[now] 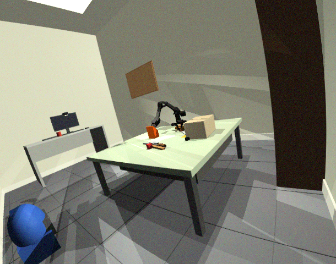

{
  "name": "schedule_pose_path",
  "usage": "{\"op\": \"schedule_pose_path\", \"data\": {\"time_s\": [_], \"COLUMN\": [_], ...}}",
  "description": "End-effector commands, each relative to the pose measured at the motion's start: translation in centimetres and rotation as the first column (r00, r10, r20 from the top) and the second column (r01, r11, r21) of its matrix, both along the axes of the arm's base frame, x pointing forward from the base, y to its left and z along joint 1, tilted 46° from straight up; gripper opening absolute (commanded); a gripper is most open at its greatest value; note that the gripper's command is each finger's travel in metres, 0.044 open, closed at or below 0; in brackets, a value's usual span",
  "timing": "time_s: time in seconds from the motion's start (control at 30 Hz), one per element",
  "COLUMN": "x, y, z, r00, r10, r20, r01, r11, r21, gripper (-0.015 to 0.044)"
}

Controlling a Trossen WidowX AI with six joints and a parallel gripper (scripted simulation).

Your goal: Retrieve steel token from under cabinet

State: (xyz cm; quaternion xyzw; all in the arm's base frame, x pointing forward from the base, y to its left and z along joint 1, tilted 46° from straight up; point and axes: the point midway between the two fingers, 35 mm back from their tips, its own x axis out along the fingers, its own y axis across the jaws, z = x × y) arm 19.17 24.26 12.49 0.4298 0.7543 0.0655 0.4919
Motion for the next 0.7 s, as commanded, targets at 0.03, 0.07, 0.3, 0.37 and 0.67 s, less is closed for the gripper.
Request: {"op": "schedule_pose_path", "data": {"time_s": [0.03,0.07,0.3,0.37,0.67], "x": [0.3,0.3,0.5,0.5,0.8], "y": [0.4,0.5,1.0,1.2,1.8], "z": [0.6,0.6,1.2,1.3,2.0], "r00": [1.0,1.0,1.0,1.0,1.0], "r10": [-0.008,-0.009,-0.014,-0.015,-0.018], "r20": [-0.001,-0.002,-0.006,-0.007,-0.01], "r01": [0.008,0.009,0.014,0.015,0.018], "r11": [1.0,1.0,1.0,1.0,1.0], "r21": [-0.001,-0.001,-0.001,-0.001,-0.001], "gripper": [0.0,0.0,0.0,0.0,0.0]}}
